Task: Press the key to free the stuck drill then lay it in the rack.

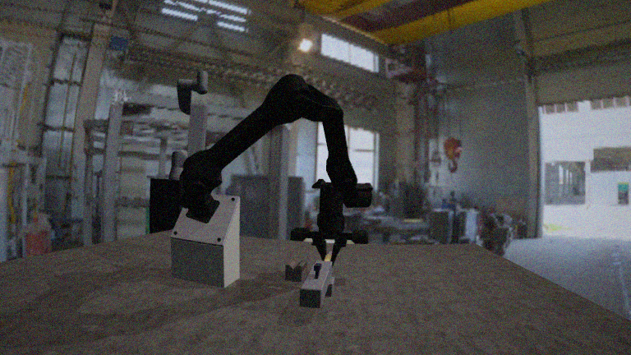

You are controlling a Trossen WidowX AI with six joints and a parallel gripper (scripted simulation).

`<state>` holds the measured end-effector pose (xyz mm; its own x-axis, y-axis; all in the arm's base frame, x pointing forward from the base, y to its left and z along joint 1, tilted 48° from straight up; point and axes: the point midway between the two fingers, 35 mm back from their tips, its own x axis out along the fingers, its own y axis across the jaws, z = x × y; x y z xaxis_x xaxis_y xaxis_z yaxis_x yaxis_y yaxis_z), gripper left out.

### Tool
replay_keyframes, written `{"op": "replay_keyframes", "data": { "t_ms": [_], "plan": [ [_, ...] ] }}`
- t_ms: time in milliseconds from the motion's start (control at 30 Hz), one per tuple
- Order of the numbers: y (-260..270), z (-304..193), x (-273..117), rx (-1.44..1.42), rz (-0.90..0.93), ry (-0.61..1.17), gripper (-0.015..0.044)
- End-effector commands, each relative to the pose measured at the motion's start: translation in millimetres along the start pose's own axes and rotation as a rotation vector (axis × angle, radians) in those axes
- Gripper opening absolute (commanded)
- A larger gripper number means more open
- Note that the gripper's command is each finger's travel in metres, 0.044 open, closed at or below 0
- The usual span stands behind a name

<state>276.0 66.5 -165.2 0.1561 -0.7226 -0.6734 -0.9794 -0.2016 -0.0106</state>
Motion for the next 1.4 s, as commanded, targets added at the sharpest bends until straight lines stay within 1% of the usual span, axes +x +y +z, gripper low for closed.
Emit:
{"op": "replay_keyframes", "data": {
  "t_ms": [0,1367],
  "plan": [
    [0,7,0,0.004,0.003,-0.003,0.0000],
    [5,7,-22,0.004,0.003,-0.004,0.0000]
  ]
}}
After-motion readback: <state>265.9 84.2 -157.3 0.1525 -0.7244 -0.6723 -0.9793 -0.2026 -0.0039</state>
